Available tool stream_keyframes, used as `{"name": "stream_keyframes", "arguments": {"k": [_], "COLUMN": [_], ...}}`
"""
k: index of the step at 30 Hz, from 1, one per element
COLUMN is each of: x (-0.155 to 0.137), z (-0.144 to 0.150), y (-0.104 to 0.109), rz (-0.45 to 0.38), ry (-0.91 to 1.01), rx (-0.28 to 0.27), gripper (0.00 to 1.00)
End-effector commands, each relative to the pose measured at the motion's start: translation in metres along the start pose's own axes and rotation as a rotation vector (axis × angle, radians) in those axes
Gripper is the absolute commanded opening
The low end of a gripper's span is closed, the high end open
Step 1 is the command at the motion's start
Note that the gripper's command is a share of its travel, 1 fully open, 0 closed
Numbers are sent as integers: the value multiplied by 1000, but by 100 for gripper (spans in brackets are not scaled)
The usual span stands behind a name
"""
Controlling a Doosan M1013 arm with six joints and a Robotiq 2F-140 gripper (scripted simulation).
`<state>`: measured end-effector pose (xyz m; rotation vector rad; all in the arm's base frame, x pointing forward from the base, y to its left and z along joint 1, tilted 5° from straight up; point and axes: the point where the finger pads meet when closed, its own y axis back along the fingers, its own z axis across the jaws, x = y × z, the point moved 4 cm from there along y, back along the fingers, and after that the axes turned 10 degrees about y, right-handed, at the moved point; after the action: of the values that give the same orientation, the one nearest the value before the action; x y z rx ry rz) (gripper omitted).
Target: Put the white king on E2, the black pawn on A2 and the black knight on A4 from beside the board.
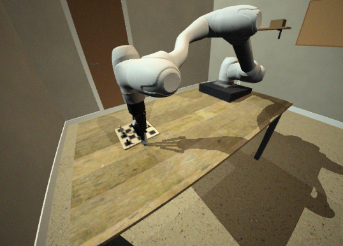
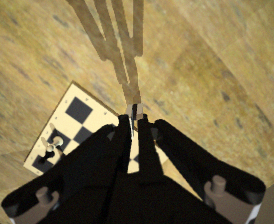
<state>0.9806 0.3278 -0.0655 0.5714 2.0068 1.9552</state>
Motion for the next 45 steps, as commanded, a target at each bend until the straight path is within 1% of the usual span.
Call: {"name": "stream_keyframes", "arguments": {"k": [1, 14, 17, 21, 23, 30, 34, 37, 45], "x": [0, 0, 0, 0, 0, 0, 0, 0, 0], "z": [0, 0, 0, 0, 0, 0, 0, 0, 0], "y": [0, 0, 4, 22, 22, 74, 94, 100, 100], "rz": [0, 0, 0, 0, 0, 0, 0, 0, 0], "ry": [0, 0, 0, 0, 0, 0, 0, 0, 0], "rx": [0, 0, 0, 0, 0, 0, 0, 0, 0], "gripper": [0, 0, 0, 0, 0, 0, 0, 0, 0]}}
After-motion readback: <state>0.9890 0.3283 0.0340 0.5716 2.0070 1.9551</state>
